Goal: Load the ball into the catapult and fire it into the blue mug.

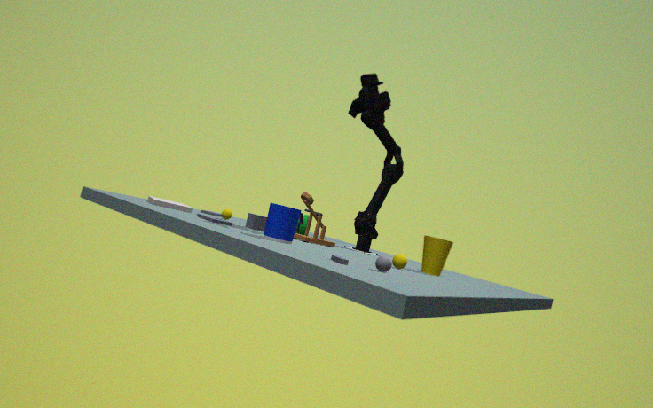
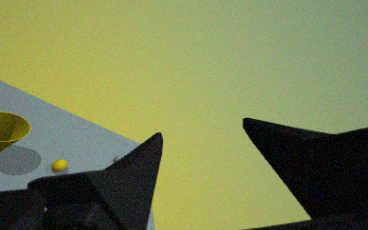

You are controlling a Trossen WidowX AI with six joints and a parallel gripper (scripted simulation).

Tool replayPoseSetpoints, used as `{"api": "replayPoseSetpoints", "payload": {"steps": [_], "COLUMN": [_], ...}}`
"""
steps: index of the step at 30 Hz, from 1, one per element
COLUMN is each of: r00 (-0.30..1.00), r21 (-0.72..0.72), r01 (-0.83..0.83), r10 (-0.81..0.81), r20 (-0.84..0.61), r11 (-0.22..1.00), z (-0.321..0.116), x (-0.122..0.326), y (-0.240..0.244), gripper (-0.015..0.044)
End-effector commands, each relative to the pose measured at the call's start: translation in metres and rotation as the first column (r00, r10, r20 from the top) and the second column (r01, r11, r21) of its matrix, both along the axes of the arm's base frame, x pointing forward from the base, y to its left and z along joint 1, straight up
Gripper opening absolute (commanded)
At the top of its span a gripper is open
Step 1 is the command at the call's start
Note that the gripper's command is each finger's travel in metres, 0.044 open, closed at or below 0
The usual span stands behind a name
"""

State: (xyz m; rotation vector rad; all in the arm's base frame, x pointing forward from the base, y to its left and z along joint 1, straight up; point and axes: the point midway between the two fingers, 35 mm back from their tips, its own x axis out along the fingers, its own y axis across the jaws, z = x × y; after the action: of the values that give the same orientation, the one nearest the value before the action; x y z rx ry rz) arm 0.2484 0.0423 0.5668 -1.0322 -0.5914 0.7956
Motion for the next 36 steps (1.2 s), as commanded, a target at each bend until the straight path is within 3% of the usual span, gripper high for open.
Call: {"api": "replayPoseSetpoints", "payload": {"steps": [1,19,36], "r00": [1.000,0.912,0.622], "r21": [0.002,0.220,0.250], "r01": [0.001,0.228,0.529], "r10": [-0.001,-0.129,-0.170], "r20": [-0.002,-0.389,-0.764], "r11": [1.000,0.948,0.811], "z": [0.000,-0.047,-0.122], "x": [0.000,0.071,0.125], "y": [0.000,-0.028,-0.053], "gripper": [0.0426,0.0440,0.0440]}}
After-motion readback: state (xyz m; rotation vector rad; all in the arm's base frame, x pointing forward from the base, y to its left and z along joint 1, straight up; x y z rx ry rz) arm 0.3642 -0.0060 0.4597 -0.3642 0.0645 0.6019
